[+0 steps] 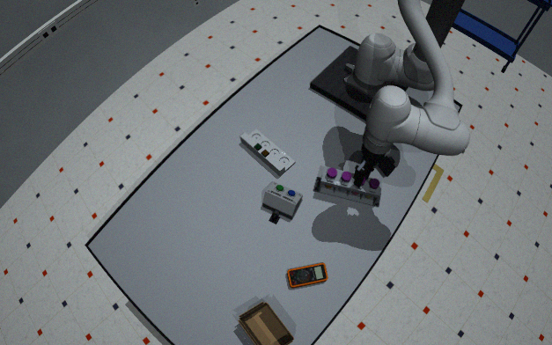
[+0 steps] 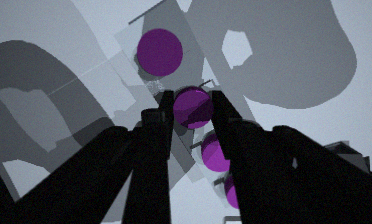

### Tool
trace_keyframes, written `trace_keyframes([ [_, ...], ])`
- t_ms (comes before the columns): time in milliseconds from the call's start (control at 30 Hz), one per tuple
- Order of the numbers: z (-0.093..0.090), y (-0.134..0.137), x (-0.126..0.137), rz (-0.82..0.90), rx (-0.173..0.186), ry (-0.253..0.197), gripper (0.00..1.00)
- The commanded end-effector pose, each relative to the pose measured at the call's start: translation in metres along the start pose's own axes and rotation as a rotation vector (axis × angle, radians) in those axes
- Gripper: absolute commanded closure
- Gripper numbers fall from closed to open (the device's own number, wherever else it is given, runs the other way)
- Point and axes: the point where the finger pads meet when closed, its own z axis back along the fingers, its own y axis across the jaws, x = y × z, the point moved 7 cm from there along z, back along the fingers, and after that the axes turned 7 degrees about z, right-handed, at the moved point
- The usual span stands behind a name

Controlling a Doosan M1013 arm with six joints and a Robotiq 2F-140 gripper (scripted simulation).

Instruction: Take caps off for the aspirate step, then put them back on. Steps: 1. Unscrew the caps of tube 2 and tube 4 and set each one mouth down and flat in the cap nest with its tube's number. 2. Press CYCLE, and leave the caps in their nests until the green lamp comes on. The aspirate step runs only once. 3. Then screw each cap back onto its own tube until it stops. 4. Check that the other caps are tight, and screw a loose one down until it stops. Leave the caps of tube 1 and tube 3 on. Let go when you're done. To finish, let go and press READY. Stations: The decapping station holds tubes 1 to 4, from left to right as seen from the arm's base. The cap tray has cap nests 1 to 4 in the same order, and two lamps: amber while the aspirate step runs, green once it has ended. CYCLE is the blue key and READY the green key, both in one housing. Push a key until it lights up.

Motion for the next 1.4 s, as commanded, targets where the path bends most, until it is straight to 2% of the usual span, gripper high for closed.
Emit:
trace_keyframes([
  [0,0.0006,0.0003,-0.0002,0.0,0.001,0.001,0.7],
  [467,0.0007,0.0003,-0.0002,0.7,0.001,0.0,0.7],
  [533,0.0007,0.0003,-0.0002,0.7,0.001,0.0,0.7],
  [767,0.0006,0.0003,-0.0002,1.047,0.001,0.0,0.7],
  [1000,0.0006,0.0003,-0.0002,1.047,0.001,0.0,0.7],
  [1033,0.0011,0.0003,-0.0002,1.047,0.001,0.0,0.59],
  [1367,0.0012,0.0002,-0.0003,1.046,0.001,-0.001,0.59],
])
